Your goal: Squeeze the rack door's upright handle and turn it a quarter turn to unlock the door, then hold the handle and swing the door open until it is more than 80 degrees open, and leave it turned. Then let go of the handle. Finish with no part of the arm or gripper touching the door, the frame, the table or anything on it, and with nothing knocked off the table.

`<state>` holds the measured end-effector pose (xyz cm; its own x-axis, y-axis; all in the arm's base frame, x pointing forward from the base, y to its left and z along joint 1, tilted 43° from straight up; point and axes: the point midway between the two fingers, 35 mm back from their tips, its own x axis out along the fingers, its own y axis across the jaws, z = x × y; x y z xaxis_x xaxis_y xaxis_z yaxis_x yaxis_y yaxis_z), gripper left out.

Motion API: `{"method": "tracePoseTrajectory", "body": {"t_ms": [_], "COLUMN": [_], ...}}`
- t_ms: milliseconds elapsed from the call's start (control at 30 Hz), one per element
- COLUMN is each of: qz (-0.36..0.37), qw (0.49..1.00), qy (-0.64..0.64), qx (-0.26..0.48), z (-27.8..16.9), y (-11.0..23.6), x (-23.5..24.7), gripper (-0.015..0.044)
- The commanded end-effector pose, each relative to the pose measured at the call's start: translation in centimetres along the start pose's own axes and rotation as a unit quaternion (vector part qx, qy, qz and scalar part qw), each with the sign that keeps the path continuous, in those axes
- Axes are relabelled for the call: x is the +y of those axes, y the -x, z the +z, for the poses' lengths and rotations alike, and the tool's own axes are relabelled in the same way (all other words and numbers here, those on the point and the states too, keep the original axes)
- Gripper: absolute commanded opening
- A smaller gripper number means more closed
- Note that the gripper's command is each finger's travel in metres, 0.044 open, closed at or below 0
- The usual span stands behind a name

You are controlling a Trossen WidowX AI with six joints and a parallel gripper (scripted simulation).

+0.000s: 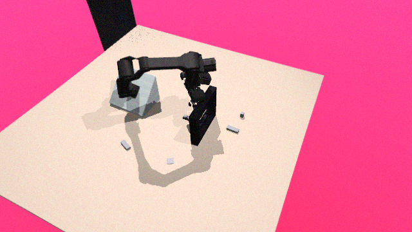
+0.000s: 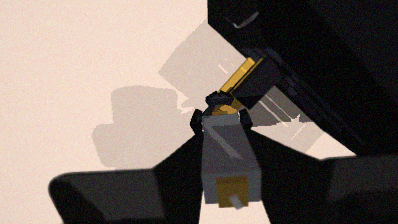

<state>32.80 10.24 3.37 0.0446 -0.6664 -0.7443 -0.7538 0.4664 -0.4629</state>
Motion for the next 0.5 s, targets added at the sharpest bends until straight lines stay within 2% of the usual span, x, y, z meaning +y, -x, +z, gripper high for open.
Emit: {"method": "tracePoseTrajectory", "body": {"t_ms": [0,233,467], "qz": [-0.001,0.0,0.0], "qw": [0.994,0.962,0.9], "qy": [0.105,0.274,0.435], "qx": [0.003,0.004,0.004], "z": [-0.14,-0.14,-0.14], "y": [-0.23,-0.24,-0.24], "x": [-0.01,0.0,0.0], "gripper": [0.0019,0.0019,0.0019]}}
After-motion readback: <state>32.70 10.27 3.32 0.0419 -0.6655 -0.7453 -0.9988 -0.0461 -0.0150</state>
